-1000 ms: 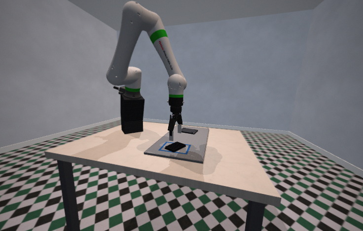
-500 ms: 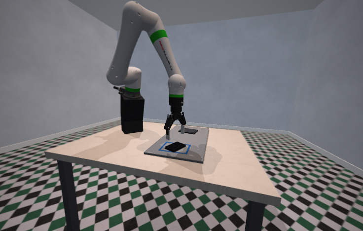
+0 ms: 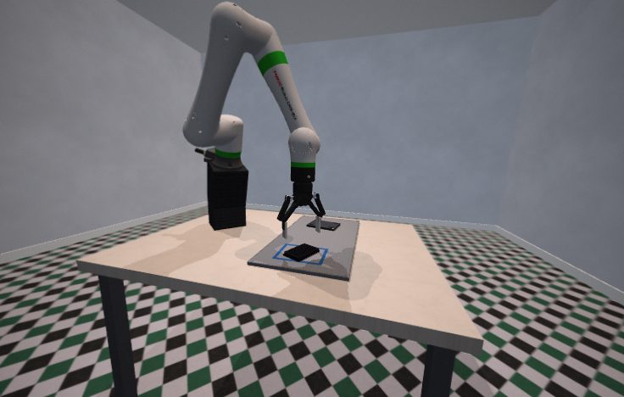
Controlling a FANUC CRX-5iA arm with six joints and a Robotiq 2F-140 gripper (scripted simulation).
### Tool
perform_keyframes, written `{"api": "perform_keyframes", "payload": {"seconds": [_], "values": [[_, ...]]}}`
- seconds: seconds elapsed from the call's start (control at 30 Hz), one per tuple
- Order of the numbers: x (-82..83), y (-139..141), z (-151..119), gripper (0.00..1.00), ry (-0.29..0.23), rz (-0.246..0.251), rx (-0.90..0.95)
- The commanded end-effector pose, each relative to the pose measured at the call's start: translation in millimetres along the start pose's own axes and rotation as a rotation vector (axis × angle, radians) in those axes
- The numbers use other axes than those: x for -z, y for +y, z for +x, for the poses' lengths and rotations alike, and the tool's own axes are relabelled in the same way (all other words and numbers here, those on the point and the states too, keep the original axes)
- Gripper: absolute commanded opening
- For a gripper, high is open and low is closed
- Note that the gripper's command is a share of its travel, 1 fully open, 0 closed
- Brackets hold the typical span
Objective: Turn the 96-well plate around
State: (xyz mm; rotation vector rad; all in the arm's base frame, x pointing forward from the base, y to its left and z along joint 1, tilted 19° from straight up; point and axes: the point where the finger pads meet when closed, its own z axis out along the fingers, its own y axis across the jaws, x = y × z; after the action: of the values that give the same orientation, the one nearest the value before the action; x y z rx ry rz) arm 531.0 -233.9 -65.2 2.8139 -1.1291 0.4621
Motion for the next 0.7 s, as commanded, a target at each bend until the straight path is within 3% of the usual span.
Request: {"api": "perform_keyframes", "payload": {"seconds": [0.0, 0.67], "values": [[0.1, -0.1, 0.1, 1.00, 0.023, -0.015, -0.189], [0.1, -0.1, 0.1, 1.00, 0.027, -0.008, -0.789]]}}
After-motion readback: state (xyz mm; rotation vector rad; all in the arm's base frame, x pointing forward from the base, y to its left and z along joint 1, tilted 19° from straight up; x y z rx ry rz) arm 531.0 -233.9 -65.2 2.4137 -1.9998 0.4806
